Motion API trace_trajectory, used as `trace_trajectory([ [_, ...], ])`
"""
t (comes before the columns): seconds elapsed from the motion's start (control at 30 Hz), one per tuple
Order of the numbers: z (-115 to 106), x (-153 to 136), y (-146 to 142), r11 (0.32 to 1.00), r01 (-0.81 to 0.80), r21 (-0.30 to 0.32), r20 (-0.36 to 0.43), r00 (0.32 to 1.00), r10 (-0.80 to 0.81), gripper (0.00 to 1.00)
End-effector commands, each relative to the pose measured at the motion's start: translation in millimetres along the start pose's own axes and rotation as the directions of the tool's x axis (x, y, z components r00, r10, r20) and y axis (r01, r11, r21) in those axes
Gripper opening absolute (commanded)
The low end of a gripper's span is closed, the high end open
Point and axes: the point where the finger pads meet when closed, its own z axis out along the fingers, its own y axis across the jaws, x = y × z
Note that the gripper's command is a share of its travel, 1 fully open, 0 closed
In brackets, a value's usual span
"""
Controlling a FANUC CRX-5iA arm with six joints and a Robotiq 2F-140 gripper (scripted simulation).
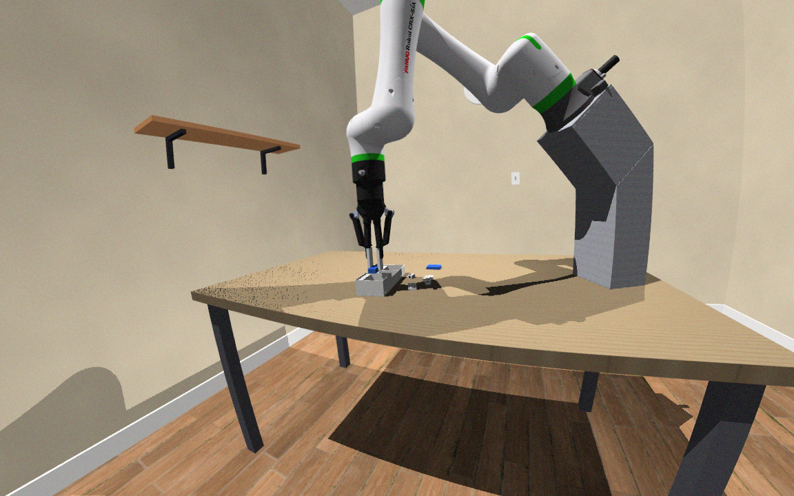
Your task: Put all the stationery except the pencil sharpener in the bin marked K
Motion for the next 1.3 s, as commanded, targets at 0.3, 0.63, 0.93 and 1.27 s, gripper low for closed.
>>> trace_trajectory([
  [0.3,21,0,0,1.000,0.000,0.006,-0.006,1.000,0.001,0.11],
  [0.63,37,1,0,1.000,0.000,0.006,-0.006,1.000,0.001,0.11],
  [0.93,49,0,0,1.000,0.000,0.006,-0.006,1.000,0.001,0.11],
  [1.27,49,0,0,1.000,0.000,0.006,-0.006,1.000,0.001,0.11],
])
